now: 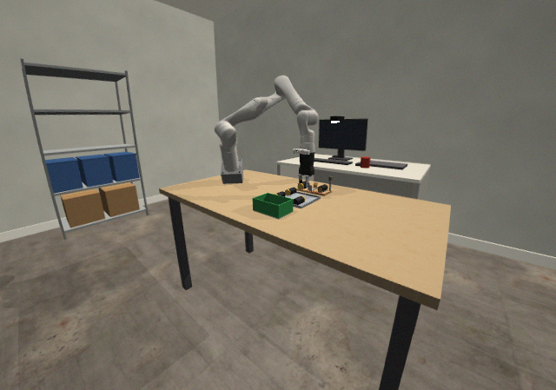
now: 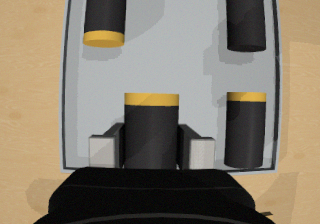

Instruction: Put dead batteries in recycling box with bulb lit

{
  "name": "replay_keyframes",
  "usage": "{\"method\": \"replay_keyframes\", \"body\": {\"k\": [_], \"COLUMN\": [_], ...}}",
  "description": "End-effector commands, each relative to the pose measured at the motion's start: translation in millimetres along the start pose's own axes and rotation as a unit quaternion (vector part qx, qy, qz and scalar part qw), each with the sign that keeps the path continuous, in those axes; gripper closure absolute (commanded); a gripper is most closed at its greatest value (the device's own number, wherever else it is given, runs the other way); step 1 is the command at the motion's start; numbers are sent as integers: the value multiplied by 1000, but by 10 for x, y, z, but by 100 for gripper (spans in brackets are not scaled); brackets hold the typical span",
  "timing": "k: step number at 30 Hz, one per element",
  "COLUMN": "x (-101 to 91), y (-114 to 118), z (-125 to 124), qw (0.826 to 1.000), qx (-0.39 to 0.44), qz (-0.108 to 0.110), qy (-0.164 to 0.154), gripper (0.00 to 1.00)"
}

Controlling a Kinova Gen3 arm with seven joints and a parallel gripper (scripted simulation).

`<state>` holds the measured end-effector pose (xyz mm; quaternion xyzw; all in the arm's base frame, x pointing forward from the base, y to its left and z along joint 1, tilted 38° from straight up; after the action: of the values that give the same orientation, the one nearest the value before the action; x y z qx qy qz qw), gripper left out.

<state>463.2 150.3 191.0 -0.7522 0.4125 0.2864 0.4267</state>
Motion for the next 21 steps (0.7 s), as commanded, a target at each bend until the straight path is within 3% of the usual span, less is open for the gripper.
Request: {"method": "replay_keyframes", "body": {"k": [1, 5, 13, 21], "x": [12, 64, 403, 443], "y": [-4, -4, -4, -4], "z": [2, 2, 2, 2], "qw": [1000, 1000, 1000, 1000], "qx": [0, 0, 0, 0], "qz": [-1, -1, -1, -1], "qy": [0, 0, 0, 0], "gripper": [43, 43, 43, 43]}}
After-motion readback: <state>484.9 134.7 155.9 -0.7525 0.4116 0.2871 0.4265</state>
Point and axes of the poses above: the point where the finger pads meet when closed, its own x axis out along the fingers, its own y axis across the jaws, z = x × y, the point moved 2 cm from there along -x, back along the fingers, and after that the axes turned 5 degrees about -x, right-handed, at the moved point
